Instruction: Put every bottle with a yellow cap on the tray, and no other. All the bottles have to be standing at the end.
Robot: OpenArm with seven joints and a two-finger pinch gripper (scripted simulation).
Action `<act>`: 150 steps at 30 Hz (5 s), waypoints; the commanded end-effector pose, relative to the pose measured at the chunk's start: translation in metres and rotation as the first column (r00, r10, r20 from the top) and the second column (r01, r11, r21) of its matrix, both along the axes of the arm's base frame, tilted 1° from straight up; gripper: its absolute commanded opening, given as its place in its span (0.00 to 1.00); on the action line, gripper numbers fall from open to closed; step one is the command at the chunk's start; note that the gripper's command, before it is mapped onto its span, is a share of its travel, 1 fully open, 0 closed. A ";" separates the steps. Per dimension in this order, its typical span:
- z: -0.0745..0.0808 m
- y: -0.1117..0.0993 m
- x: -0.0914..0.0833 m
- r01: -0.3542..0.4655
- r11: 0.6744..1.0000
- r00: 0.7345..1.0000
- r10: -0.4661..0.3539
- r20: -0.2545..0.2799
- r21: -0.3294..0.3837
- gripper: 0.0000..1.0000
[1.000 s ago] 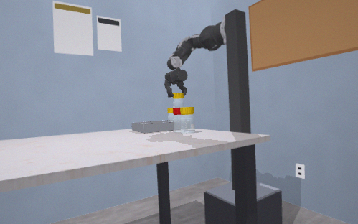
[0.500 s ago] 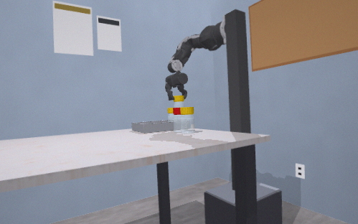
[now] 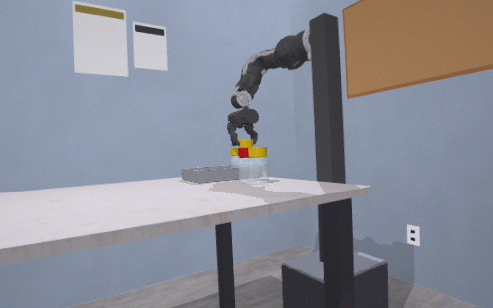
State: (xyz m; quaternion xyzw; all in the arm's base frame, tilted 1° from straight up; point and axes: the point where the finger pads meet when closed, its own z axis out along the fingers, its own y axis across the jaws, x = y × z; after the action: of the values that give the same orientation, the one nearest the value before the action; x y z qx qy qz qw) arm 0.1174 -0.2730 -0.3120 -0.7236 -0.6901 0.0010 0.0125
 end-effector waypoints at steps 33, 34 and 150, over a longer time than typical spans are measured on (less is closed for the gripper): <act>-0.025 0.001 0.003 0.000 1.000 1.000 0.000 0.016 -0.002 0.00; -0.025 0.001 0.002 -0.001 1.000 1.000 0.001 0.012 0.000 0.00; -0.028 0.001 0.003 -0.001 1.000 1.000 0.001 0.016 -0.001 0.00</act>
State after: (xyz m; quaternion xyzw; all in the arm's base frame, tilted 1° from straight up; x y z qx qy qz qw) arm 0.1186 -0.2720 -0.3399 -0.7234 -0.6904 -0.0014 0.0100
